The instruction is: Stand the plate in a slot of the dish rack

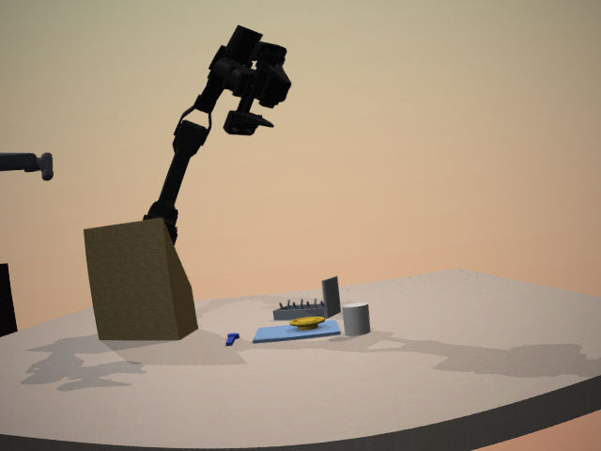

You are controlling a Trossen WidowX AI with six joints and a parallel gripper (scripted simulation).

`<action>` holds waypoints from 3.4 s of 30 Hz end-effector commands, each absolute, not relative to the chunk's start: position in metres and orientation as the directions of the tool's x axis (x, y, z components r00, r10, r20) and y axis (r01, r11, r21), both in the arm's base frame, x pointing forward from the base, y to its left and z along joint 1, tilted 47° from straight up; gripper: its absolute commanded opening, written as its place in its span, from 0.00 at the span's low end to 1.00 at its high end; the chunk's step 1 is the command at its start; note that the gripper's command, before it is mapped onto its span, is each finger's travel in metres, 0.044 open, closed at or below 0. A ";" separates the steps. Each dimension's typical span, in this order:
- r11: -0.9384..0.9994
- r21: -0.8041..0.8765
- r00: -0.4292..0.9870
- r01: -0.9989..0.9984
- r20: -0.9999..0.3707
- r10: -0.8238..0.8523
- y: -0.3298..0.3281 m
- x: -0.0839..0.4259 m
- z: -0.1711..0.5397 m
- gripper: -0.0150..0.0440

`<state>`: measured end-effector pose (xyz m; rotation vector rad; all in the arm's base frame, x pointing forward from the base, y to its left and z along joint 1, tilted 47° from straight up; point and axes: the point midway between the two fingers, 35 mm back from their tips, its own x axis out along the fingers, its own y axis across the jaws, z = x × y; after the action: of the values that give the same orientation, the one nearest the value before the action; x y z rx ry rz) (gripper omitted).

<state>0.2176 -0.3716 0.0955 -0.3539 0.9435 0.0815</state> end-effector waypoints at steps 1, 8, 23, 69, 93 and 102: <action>0.965 -0.147 0.578 -0.217 -0.816 0.006 -0.355 0.231 0.083 0.93; 0.976 0.085 0.531 -0.203 -0.828 0.183 -0.320 0.253 0.060 0.93; 0.858 0.502 0.353 -0.106 -0.788 0.505 -0.242 0.279 0.022 0.93; 0.691 0.719 0.219 0.072 -0.688 0.692 -0.094 0.320 -0.085 0.93; 0.689 0.721 0.219 0.069 -0.685 0.695 -0.068 0.327 -0.111 0.93; 0.689 0.722 0.219 0.069 -0.685 0.695 -0.068 0.327 -0.111 0.86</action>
<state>0.3269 -0.0686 -0.1110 0.7185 1.2985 0.4920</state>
